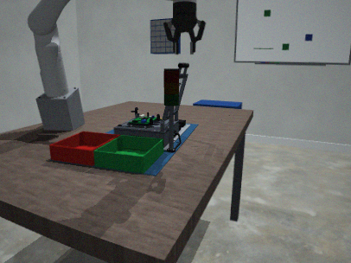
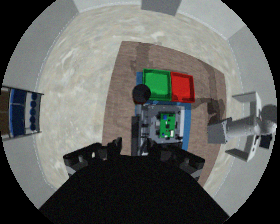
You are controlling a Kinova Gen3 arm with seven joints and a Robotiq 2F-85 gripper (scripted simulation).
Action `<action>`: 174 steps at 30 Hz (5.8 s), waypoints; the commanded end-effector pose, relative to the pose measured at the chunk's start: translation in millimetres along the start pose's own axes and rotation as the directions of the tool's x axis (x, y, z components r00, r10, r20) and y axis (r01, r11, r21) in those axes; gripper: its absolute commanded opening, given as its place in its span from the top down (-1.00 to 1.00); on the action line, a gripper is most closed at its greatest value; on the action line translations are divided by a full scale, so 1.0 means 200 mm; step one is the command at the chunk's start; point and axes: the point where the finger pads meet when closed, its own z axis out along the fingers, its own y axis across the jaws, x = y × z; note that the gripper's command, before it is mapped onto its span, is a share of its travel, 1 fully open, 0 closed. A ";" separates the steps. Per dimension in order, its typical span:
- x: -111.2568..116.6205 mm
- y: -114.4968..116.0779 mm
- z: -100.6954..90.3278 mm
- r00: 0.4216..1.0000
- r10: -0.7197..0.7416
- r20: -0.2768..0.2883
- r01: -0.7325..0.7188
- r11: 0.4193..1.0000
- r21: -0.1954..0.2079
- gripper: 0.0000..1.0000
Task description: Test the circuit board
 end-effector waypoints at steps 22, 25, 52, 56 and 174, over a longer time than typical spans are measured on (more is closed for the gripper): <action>0.00 0.00 0.02 1.000 0.001 -0.001 -0.001 1.000 -0.002 0.01; 0.00 0.00 0.02 1.000 0.001 -0.001 -0.001 1.000 -0.002 0.01; 0.00 0.00 0.23 1.000 0.001 -0.001 -0.001 1.000 -0.002 0.01; 0.00 0.00 0.23 1.000 0.001 -0.001 -0.001 1.000 -0.002 0.01; 0.00 0.32 0.20 1.000 0.001 -0.001 -0.001 1.000 -0.002 1.00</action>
